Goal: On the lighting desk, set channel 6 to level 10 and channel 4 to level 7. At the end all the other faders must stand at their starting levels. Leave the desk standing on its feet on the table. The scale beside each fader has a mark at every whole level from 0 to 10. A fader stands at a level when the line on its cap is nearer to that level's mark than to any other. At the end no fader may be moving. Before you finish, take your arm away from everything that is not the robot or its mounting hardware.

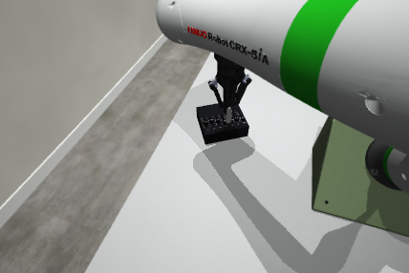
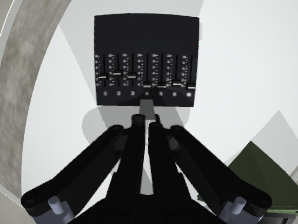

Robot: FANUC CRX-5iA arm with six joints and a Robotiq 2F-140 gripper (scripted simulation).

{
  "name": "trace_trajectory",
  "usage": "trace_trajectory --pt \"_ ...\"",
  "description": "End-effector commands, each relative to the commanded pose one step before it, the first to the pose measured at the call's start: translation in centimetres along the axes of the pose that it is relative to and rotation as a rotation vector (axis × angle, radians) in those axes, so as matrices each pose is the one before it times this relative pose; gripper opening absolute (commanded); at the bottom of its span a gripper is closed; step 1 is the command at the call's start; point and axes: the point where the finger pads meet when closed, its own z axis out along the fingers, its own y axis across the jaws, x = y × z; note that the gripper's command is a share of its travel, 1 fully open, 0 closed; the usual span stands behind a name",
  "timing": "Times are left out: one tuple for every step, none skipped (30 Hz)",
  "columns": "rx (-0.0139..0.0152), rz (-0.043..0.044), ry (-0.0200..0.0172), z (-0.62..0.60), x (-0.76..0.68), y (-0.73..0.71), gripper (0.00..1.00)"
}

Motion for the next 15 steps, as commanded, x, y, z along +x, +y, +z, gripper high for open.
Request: trace_trajectory --pt "0.00015 0.00004 0.00044 -0.016 0.017 -0.002 0.0" --pt "0.0 -0.00001 0.0 0.008 0.0 0.0 0.0" --pt "0.0 -0.00001 0.0 0.011 0.0 0.0 0.0" --pt "0.0 -0.00001 0.0 0.014 0.0 0.0 0.0" --pt "0.00001 -0.00001 0.0 0.018 0.0 0.0 0.0" --pt "0.00001 -0.00001 0.0 0.021 0.0 0.0 0.0" --pt "0.00001 -0.00002 0.0 0.025 0.0 0.0 0.0" --pt "0.00001 -0.00002 0.0 0.029 0.0 0.001 0.0" --pt "0.00001 -0.00002 0.0 0.033 0.0 0.001 0.0" --pt "0.00001 -0.00002 0.0 0.037 0.0 0.001 0.0" --pt "0.00001 -0.00003 0.0 0.04 0.0 0.001 0.0" --pt "0.00001 -0.00003 0.0 0.044 0.0 0.001 0.0" --pt "0.00001 -0.00003 0.0 0.048 0.0 0.001 0.0" --pt "0.00001 -0.00003 0.0 0.051 0.0 0.001 0.0" --pt "0.00001 -0.00003 0.0 0.055 0.0 0.001 0.0"
